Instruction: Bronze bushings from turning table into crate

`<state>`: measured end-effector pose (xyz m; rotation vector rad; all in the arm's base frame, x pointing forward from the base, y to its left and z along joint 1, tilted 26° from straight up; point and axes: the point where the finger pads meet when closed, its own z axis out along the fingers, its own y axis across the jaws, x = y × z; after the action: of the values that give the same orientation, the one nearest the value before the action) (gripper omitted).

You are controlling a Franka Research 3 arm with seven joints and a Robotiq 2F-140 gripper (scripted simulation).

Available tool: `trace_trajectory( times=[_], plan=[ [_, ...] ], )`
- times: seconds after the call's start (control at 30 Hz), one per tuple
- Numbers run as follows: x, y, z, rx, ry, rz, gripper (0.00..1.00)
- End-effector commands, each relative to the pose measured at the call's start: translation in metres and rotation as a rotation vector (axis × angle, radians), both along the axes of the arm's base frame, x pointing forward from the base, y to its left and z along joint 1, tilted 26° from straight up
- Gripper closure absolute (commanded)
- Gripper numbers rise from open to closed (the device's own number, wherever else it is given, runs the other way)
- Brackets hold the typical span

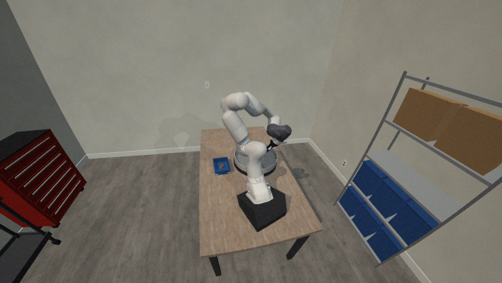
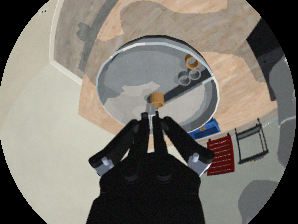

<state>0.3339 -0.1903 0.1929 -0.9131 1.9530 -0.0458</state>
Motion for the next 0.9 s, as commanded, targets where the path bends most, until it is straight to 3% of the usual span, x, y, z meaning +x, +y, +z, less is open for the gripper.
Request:
trace_trajectory(
  times=[0.0,0.43,0.5,0.87],
  plan=[
    [0.010,-0.010,0.005,-0.084,-0.017,0.002,1.00],
    [0.065,-0.005,0.064,-0.312,-0.135,0.035,1.00],
    [0.065,-0.005,0.064,-0.312,-0.135,0.035,1.00],
    [0.106,0.026,0.129,-0.422,-0.284,0.046,1.00]
  ],
)
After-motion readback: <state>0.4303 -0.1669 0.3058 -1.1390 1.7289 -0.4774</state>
